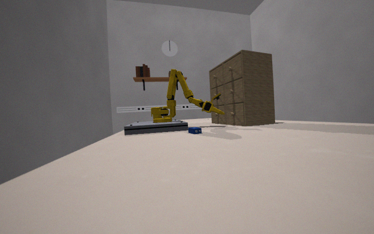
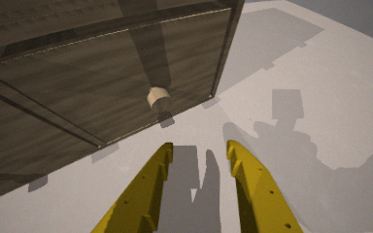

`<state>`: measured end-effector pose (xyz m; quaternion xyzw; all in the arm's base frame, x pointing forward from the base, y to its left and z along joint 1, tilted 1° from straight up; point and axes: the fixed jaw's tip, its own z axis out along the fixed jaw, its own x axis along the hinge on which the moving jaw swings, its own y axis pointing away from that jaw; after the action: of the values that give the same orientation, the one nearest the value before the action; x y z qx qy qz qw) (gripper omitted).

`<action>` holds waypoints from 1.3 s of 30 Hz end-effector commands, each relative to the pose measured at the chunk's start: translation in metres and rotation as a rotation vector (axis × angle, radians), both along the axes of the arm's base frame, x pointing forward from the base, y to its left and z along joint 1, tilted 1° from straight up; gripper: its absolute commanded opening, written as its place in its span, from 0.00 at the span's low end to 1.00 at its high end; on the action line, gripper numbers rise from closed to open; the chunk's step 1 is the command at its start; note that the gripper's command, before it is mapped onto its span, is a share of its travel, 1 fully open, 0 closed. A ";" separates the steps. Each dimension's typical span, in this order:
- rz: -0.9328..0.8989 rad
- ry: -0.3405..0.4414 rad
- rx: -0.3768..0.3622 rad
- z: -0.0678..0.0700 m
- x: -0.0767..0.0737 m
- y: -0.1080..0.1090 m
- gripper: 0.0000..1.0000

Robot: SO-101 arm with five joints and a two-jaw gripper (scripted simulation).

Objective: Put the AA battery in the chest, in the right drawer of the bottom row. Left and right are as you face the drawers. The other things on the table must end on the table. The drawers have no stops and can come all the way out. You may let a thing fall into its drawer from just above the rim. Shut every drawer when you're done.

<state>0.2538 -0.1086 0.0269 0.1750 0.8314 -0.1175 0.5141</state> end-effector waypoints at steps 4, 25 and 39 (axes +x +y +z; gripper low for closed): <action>-0.005 0.034 0.008 0.008 0.001 -0.003 0.21; -0.005 0.183 0.073 0.029 -0.013 0.002 0.21; -0.005 0.276 0.115 0.044 -0.032 0.011 0.21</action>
<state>0.2259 -0.0975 0.0625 0.1874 0.8972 -0.0925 0.3890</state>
